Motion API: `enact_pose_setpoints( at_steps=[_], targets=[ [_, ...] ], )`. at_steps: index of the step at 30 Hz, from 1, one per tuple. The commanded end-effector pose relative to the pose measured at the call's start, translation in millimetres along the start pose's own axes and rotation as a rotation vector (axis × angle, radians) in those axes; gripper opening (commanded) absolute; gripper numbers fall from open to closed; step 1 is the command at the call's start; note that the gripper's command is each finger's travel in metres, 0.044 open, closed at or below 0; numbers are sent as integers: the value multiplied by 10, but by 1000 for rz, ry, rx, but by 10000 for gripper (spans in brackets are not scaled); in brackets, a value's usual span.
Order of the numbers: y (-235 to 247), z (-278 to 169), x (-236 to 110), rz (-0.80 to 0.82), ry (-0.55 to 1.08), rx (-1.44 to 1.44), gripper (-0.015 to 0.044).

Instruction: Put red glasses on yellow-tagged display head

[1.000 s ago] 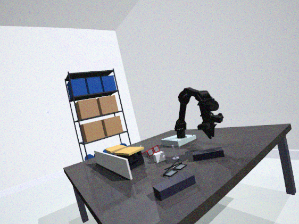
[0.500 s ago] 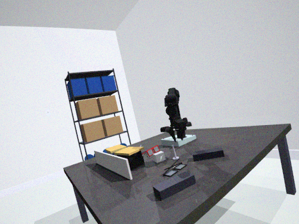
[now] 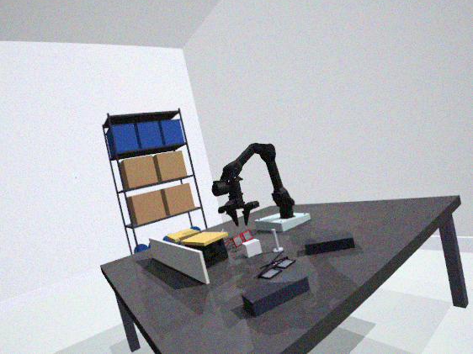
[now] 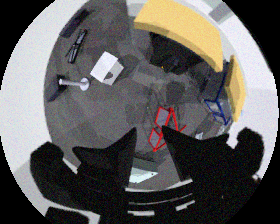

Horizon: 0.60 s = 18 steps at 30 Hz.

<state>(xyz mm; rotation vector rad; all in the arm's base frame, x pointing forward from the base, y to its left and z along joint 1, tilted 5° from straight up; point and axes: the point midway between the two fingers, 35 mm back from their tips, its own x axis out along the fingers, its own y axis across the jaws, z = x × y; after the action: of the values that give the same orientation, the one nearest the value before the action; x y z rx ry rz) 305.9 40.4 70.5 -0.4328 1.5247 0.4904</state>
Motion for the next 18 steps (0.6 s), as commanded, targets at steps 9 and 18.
enact_pose_setpoints(
  at_steps=[9, 18],
  targets=[
    [-391, -817, 122, 14, 36, 278, 174],
    [-391, -817, 122, 14, 36, 278, 120]
  ],
)
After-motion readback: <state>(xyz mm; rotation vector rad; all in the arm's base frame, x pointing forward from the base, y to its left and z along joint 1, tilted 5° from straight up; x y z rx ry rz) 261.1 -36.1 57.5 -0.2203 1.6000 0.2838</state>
